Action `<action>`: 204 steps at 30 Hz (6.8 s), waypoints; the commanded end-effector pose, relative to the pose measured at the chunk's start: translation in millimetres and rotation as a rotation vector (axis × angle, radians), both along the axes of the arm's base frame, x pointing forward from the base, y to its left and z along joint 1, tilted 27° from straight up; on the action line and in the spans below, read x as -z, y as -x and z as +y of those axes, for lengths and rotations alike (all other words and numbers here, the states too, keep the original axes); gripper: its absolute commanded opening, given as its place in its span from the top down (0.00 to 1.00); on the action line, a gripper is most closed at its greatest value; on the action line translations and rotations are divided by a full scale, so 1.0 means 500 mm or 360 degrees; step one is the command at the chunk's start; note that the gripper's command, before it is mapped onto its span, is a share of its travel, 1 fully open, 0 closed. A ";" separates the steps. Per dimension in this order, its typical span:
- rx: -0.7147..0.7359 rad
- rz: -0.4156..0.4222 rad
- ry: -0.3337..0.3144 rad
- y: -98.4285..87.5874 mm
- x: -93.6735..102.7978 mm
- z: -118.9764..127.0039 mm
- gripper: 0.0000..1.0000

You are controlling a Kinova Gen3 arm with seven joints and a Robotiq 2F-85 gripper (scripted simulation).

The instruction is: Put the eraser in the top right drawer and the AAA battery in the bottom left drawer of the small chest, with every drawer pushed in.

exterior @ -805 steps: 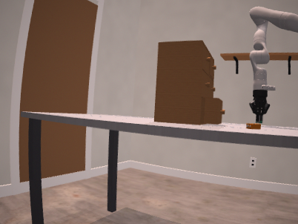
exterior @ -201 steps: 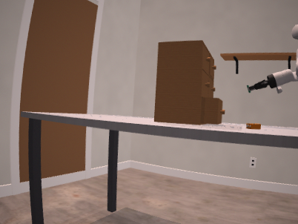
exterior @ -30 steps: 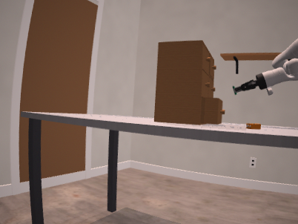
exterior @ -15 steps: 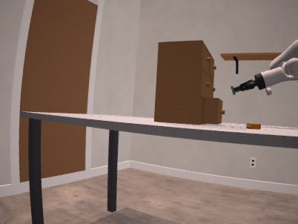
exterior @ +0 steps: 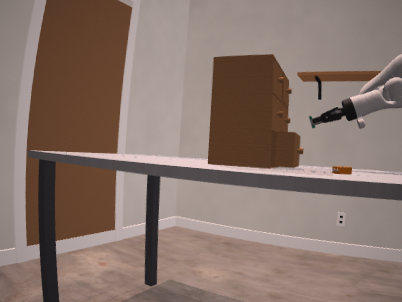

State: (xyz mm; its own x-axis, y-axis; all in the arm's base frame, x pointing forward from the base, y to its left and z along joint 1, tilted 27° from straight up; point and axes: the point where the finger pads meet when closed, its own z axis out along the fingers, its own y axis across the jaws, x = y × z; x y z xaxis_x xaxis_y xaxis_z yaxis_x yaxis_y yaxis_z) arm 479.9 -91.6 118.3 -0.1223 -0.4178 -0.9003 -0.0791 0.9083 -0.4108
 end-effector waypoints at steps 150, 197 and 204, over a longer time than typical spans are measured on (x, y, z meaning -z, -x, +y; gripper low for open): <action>-0.0002 -0.0013 -0.0001 -0.115 0.141 0.279 0.95; -0.0002 -0.0013 -0.0001 -0.115 0.141 0.279 0.76; -0.0003 -0.0012 -0.0001 -0.114 0.140 0.278 0.76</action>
State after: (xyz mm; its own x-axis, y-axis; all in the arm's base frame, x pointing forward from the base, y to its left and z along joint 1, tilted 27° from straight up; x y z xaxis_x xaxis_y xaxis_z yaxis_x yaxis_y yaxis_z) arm 535.9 48.3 47.3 -0.1144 -0.4166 -0.9019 -0.0858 0.9086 -0.4088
